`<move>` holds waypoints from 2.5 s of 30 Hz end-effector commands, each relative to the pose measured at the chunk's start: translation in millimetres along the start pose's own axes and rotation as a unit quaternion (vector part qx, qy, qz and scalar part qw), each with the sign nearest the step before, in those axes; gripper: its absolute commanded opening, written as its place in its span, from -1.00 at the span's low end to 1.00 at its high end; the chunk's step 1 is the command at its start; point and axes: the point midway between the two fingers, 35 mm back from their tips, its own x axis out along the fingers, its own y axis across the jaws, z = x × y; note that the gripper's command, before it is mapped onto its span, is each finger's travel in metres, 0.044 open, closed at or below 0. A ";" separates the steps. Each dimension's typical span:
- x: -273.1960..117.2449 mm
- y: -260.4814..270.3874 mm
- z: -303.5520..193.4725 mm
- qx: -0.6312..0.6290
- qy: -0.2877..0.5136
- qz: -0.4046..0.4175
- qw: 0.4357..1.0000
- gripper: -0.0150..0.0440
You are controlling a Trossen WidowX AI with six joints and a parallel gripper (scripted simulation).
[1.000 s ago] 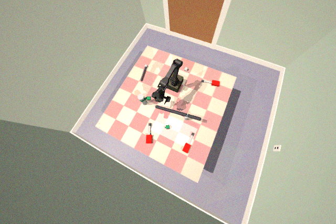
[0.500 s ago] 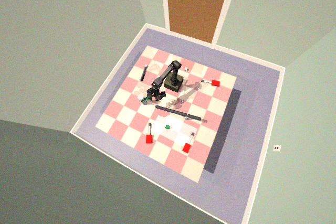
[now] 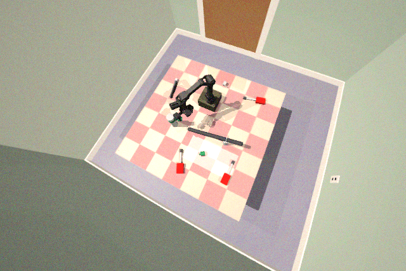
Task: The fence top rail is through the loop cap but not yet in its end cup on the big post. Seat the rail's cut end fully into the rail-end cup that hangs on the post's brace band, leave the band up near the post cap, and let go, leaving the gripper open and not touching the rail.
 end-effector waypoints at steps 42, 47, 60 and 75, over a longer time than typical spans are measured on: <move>26.2 8.0 -69.4 -0.366 -0.040 -0.040 0.929 1.00; 34.5 7.1 -68.9 -0.366 -0.040 -0.040 0.929 1.00; 55.7 5.7 -66.8 -0.366 -0.040 -0.040 0.929 1.00; 79.8 5.6 -63.2 -0.366 -0.040 -0.041 0.929 1.00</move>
